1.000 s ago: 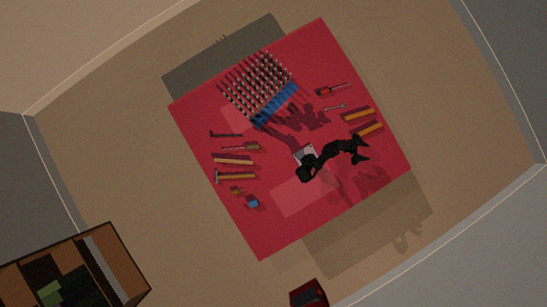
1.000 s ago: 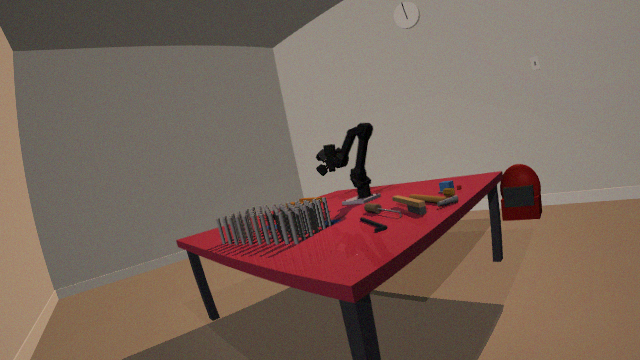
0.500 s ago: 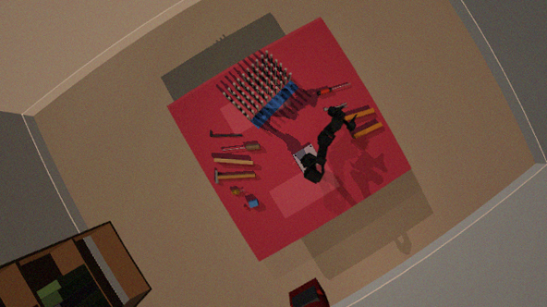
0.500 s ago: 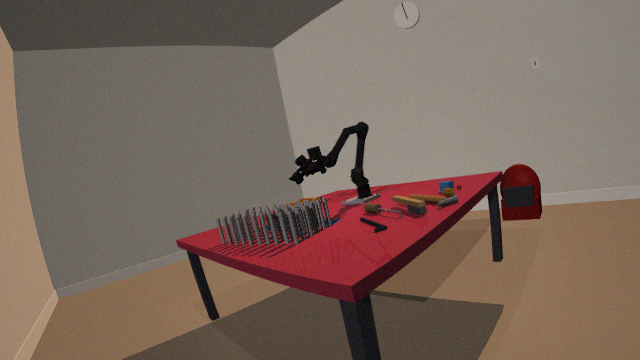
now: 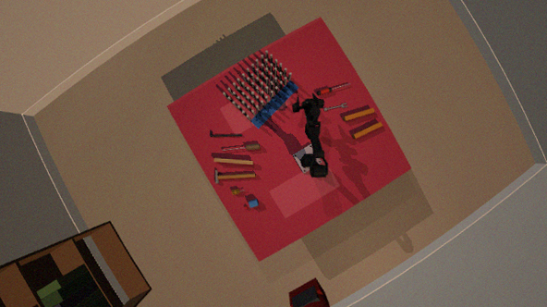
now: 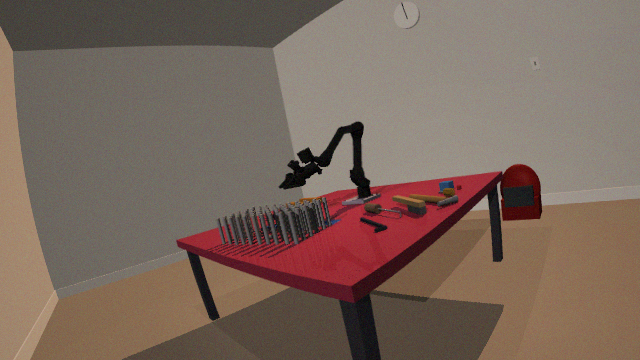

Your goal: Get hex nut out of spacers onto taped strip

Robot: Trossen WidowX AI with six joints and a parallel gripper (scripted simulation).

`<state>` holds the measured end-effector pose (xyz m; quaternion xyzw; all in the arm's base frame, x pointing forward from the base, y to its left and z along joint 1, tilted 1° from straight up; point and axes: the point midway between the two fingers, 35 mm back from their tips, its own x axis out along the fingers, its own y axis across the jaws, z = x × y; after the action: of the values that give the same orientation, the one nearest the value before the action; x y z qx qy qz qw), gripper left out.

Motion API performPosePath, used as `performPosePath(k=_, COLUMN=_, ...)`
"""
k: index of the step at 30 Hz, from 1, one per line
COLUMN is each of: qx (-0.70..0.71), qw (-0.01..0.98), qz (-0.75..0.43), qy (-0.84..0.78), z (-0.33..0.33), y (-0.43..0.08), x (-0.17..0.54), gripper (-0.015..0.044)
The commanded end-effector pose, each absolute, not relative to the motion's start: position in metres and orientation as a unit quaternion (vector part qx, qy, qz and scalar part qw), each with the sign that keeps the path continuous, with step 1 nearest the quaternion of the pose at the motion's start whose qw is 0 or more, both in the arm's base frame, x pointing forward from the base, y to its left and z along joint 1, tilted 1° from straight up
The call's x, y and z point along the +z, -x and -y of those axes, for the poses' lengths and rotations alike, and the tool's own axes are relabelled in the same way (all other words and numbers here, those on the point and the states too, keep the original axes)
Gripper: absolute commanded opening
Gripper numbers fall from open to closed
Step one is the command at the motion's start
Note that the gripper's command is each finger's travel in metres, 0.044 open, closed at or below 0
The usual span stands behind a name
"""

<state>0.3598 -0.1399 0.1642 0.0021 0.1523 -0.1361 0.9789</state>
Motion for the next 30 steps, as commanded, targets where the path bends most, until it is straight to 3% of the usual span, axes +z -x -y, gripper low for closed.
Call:
performPosePath(k=1, qx=-0.009, qw=0.984, qz=-0.170, qy=-0.045, z=0.072, y=-0.384, x=0.160, gripper=0.0440)
performPosePath(k=7, qx=0.126, qw=0.967, qz=-0.203, qy=-0.091, z=-0.006, y=-0.391, x=0.154, gripper=0.0440)
performPosePath(k=30, qx=0.126, qw=0.967, qz=-0.203, qy=-0.091, z=-0.006, y=-0.391, x=0.154, gripper=0.0440)
